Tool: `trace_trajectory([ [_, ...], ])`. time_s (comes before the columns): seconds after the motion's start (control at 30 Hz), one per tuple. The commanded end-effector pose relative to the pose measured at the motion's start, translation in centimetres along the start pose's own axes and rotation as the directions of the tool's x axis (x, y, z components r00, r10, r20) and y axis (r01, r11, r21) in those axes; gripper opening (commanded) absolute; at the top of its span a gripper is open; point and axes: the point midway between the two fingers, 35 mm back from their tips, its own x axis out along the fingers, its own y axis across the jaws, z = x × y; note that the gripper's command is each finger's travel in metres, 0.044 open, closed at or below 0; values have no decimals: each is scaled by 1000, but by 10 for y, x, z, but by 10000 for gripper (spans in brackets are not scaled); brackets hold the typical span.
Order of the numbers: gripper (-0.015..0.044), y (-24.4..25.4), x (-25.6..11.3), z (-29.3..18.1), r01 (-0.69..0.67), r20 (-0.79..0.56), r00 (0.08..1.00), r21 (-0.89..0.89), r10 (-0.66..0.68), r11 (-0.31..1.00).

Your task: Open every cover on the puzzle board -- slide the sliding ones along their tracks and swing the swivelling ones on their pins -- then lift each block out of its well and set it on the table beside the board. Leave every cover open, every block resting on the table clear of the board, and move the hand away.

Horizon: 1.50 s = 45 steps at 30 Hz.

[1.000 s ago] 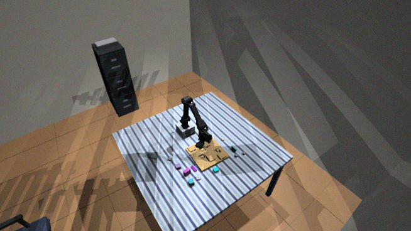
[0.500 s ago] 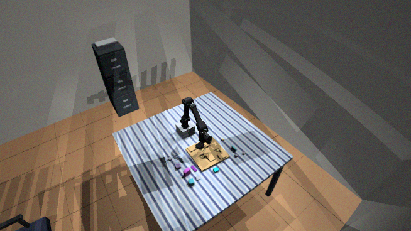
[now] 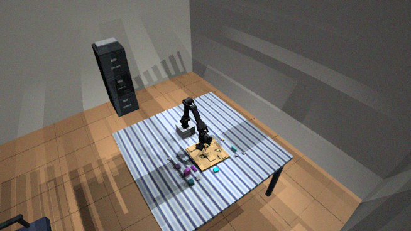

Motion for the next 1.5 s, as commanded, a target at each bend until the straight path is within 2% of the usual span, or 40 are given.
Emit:
trace_trajectory([
  [0.0, 144, 0, 0, 0, 0, 2, 1000, -1, 0, 1000],
  [1.47, 144, 0, 25, 0, 0, 1, 1000, -1, 0, 1000],
])
